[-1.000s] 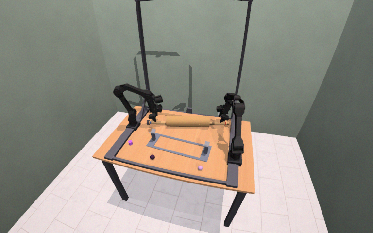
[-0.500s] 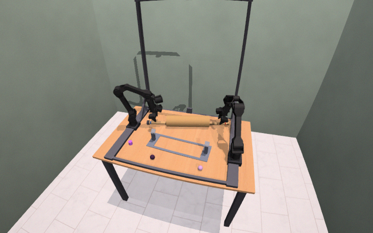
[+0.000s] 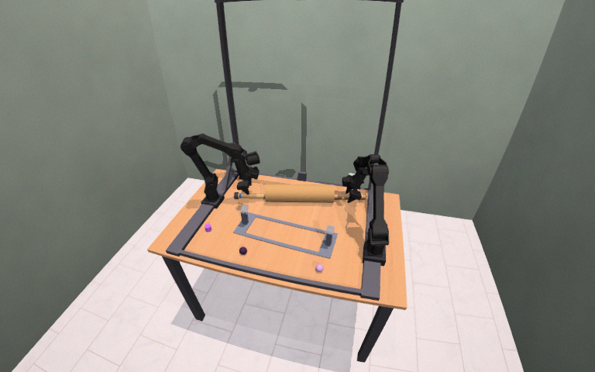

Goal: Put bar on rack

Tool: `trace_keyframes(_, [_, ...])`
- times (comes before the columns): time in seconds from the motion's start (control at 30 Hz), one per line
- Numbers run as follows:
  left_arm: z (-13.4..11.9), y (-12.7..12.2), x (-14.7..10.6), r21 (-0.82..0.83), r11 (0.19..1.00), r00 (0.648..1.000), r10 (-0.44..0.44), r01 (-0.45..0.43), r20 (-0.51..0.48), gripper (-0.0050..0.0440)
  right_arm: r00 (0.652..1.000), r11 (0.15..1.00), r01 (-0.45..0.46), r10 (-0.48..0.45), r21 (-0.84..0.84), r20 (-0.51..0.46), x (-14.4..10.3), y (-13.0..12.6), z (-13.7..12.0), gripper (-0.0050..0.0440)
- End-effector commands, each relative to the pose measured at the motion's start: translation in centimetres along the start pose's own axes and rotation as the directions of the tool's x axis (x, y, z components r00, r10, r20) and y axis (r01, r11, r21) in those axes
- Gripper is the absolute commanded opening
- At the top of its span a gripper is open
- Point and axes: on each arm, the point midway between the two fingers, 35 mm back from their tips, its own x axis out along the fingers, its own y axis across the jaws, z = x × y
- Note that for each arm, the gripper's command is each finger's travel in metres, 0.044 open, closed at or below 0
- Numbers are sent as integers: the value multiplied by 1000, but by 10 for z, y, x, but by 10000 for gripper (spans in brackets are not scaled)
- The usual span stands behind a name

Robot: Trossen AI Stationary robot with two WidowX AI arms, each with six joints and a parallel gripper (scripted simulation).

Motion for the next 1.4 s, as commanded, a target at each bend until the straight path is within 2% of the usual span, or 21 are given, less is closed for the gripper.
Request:
trace_keyframes(0.0, [3,-2,-4,-6,1000,1000,-21,21,-2,400,1000,1000,-1,1,0,21,-5,0,6,400])
trace_keyframes(0.03, [3,-6,-9,-8,999,999,-34,34,-1,400,1000,1000,-1,1,0,21,-5,0,6,400])
trace_keyframes(0.07, [3,-6,-9,-8,999,999,-37,37,0,50,1000,1000,-1,1,0,21,-5,0,6,400])
trace_keyframes(0.9, [4,-1,-4,-7,1000,1000,-16,16,4,50,1000,1000,-1,1,0,25,-6,0,7,400])
trace_keyframes(1.0, [4,-1,-4,-7,1000,1000,-16,16,4,50,1000,1000,3,-3,-1,5,8,-1,1,400])
trace_keyframes(1.37, [4,-1,-4,-7,1000,1000,-16,16,4,50,1000,1000,5,-5,-2,4,30,-1,1,400])
